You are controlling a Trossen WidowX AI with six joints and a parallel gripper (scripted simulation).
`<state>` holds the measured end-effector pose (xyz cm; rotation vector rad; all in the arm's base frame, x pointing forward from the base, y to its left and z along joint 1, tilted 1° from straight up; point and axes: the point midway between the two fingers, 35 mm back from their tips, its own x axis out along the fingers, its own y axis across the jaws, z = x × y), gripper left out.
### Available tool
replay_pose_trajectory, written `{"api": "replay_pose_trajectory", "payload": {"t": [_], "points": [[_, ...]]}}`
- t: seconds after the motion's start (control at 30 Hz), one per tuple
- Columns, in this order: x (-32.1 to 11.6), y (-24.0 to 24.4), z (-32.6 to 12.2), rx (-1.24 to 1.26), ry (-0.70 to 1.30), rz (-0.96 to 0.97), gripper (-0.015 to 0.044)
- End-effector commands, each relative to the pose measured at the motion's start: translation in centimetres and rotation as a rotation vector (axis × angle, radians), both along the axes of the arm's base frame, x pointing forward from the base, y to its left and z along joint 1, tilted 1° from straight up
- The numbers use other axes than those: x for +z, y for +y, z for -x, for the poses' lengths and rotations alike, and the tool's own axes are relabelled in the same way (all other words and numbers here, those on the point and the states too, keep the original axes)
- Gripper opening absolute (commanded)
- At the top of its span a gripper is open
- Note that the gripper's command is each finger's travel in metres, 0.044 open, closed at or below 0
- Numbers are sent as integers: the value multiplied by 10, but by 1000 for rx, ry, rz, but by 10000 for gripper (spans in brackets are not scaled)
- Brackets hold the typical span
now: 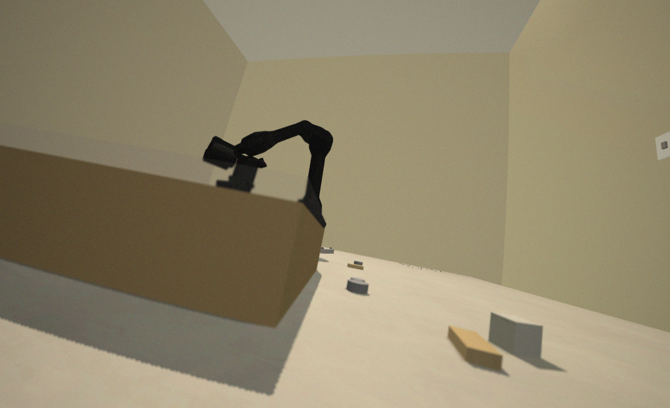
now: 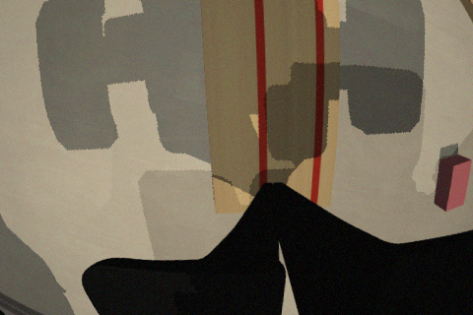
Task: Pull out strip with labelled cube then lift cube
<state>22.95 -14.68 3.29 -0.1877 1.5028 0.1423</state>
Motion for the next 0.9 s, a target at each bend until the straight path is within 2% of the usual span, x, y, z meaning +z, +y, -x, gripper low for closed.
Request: {"api": "replay_pose_trajectory", "payload": {"t": [0.0,0.1,0.13,0.27,0.43,0.57,0.87], "points": [[-7,1,15,-5,30,-13,0],[-7,0,19,-5,31,-13,0],[2,-1,6,0,2,0,0],[39,-2,6,-5,28,-12,0],[42,-1,6,-5,29,-13,0],[41,3,-13,-117,26,-19,105],[44,10,-42,-128,23,-21,341]]}}
